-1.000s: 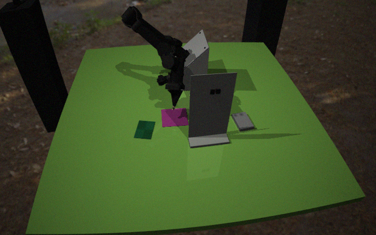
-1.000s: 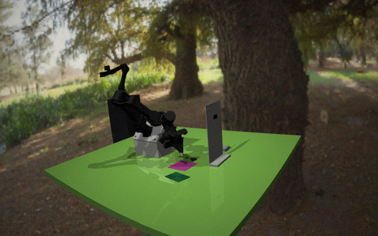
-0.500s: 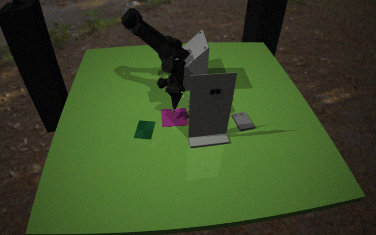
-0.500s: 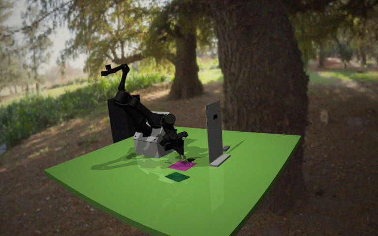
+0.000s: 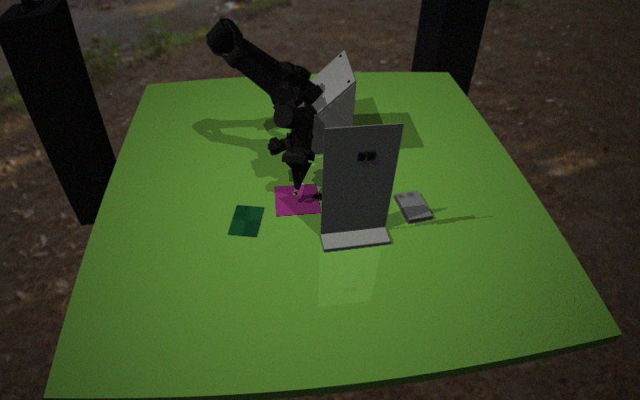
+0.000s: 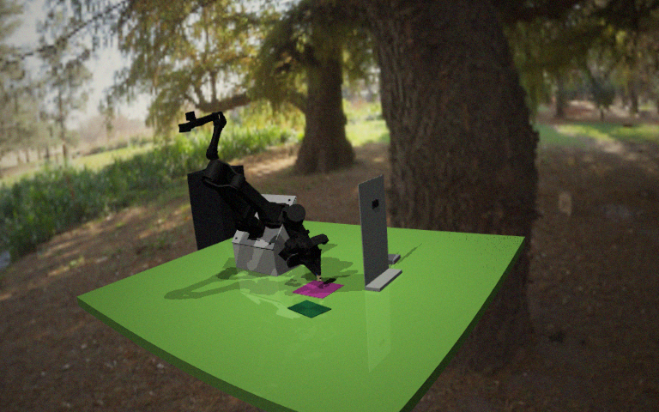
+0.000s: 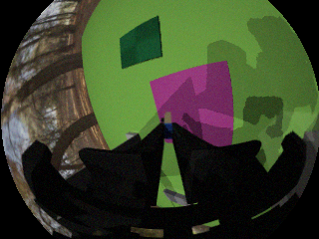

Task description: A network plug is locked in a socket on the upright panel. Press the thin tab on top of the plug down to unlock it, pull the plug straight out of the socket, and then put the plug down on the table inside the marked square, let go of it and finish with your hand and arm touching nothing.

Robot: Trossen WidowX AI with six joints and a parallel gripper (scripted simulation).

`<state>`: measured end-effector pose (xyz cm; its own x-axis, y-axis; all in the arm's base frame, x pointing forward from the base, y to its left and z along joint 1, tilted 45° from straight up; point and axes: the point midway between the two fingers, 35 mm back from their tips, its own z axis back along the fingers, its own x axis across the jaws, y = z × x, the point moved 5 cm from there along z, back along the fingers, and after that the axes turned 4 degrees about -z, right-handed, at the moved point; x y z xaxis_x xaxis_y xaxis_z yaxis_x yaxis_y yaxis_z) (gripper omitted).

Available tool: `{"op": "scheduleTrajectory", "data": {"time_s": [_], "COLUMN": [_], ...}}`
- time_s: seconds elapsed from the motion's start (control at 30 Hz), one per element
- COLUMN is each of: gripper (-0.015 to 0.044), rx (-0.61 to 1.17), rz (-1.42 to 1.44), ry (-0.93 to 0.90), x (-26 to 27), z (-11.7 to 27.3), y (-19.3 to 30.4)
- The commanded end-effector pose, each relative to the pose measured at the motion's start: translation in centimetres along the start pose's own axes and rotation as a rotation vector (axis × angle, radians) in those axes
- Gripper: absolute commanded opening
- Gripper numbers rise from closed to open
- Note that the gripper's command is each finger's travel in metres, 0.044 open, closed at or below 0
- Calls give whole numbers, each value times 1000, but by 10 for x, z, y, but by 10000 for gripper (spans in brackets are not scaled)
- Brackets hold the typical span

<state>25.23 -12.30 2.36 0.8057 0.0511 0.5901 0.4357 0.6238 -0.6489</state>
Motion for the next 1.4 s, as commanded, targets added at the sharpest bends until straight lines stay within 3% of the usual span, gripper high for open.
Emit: {"op": "scheduleTrajectory", "data": {"time_s": [0.0,1.37], "gripper": [0,0], "rx": [0,-4], "rz": [3,4], "ry": [4,-2], "x": [-4,-19], "z": [-4,-23], "y": [-1,-3]}}
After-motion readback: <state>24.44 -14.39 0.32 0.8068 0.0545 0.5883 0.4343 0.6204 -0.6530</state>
